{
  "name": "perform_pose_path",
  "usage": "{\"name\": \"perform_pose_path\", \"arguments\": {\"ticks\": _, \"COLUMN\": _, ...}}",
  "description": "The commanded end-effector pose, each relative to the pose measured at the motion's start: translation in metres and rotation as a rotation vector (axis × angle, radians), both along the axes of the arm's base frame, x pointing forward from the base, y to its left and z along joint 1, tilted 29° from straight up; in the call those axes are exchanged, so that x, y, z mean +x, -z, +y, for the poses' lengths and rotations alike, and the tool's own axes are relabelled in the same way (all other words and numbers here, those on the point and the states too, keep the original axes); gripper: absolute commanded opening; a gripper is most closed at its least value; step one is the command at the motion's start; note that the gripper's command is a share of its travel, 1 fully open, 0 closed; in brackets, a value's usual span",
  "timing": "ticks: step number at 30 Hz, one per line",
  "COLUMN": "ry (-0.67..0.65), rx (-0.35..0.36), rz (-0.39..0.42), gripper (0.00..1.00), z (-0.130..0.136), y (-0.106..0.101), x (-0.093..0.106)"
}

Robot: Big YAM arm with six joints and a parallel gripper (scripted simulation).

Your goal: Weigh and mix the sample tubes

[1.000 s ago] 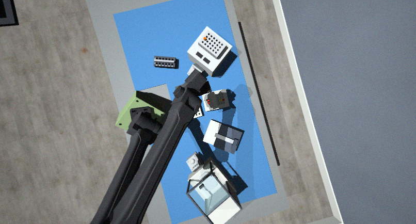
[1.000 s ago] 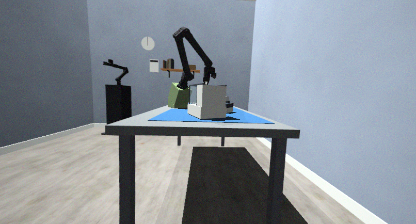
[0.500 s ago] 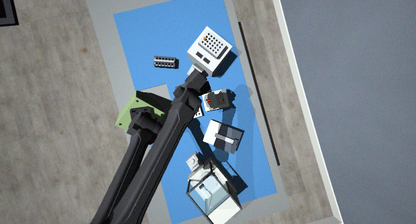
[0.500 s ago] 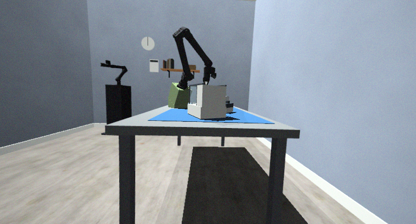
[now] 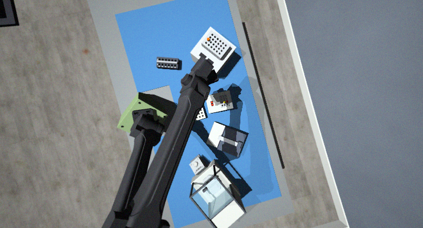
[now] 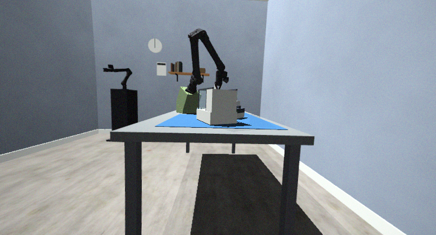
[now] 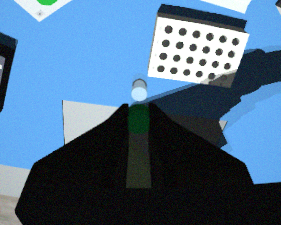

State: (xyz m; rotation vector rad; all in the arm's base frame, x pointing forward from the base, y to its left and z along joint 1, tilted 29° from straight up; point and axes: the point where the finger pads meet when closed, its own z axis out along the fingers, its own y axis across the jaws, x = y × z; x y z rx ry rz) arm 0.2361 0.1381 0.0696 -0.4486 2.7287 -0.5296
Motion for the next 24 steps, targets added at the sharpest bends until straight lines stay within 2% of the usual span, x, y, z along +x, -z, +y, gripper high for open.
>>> {"name": "perform_pose_path", "arguments": {"ticks": 1, "ry": -0.063, "rx": 0.017, "rz": -0.020, "gripper": 0.09, "z": 0.040, "y": -0.008, "x": 0.026}}
{"name": "perform_pose_path", "arguments": {"ticks": 4, "ry": -0.099, "rx": 0.001, "rz": -0.006, "gripper": 0.09, "z": 0.062, "y": -0.004, "x": 0.037}}
{"name": "perform_pose_path", "arguments": {"ticks": 6, "ry": -0.099, "rx": 0.001, "rz": -0.006, "gripper": 0.09, "z": 0.062, "y": -0.004, "x": 0.037}}
{"name": "perform_pose_path", "arguments": {"ticks": 21, "ry": -0.281, "rx": -0.096, "rz": 0.078, "gripper": 0.09, "z": 0.165, "y": 0.011, "x": 0.087}}
{"name": "perform_pose_path", "arguments": {"ticks": 24, "ry": -0.309, "rx": -0.109, "rz": 0.088, "gripper": 0.09, "z": 0.172, "y": 0.012, "x": 0.091}}
